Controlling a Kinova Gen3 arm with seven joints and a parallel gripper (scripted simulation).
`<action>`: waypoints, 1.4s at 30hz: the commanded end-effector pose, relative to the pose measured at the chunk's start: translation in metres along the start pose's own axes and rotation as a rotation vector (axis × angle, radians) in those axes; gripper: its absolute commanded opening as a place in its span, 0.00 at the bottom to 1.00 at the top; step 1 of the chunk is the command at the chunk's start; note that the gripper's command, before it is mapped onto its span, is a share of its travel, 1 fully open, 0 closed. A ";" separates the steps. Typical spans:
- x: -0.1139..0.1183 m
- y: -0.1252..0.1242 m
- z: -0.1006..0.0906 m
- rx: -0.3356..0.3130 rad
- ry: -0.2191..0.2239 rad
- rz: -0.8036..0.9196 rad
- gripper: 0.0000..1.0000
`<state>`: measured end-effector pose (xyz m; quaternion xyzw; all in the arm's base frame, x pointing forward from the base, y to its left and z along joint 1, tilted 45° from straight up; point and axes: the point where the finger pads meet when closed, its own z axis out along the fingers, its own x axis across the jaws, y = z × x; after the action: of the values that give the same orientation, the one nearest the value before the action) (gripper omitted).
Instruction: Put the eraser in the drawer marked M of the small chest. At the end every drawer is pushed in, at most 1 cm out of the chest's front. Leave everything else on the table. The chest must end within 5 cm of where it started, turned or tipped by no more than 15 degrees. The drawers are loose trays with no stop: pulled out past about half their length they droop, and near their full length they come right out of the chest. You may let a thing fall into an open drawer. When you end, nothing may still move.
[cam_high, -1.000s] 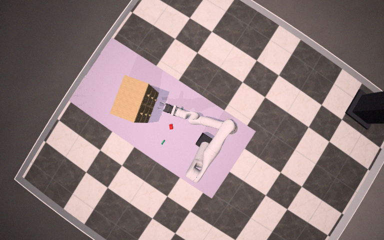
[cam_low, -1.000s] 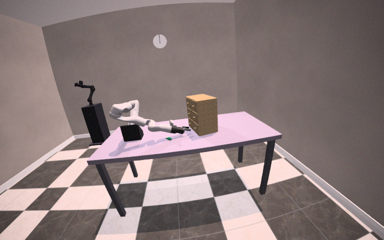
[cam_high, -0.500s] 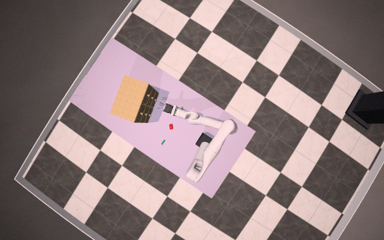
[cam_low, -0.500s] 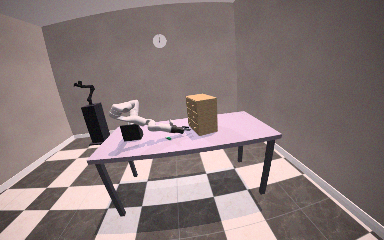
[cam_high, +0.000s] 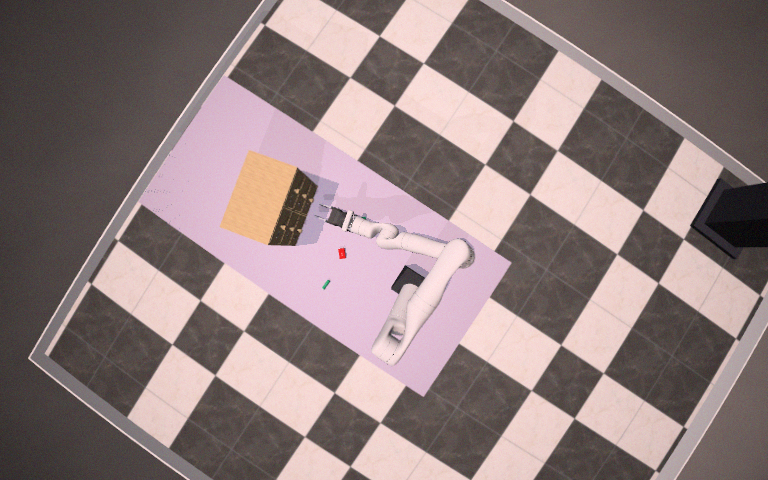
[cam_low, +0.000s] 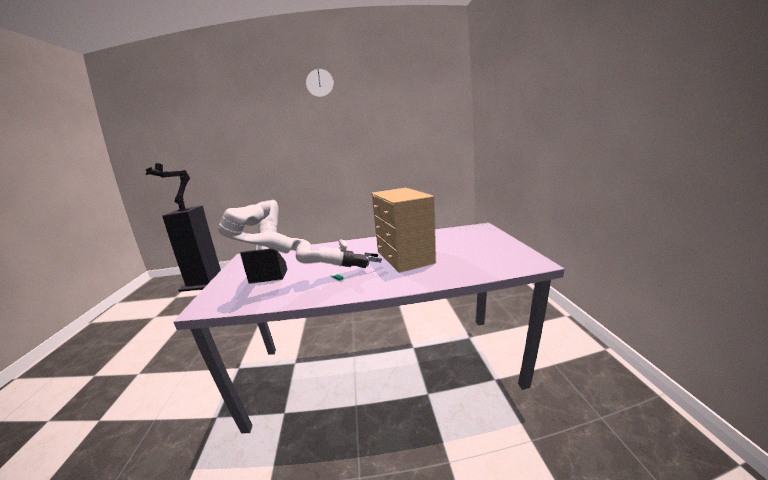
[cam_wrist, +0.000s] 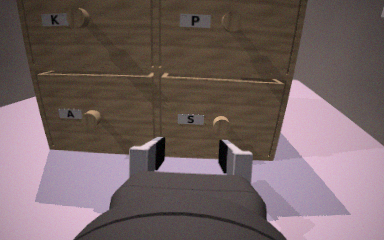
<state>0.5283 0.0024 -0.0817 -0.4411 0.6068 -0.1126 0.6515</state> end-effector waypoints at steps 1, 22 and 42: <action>0.001 -0.001 0.000 0.006 0.001 0.000 1.00; 0.003 -0.045 -0.016 0.024 -0.018 0.004 1.00; 0.000 -0.076 -0.029 0.024 -0.023 0.002 1.00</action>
<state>0.5334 -0.0535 -0.0259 -0.4343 0.5999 -0.1133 0.6623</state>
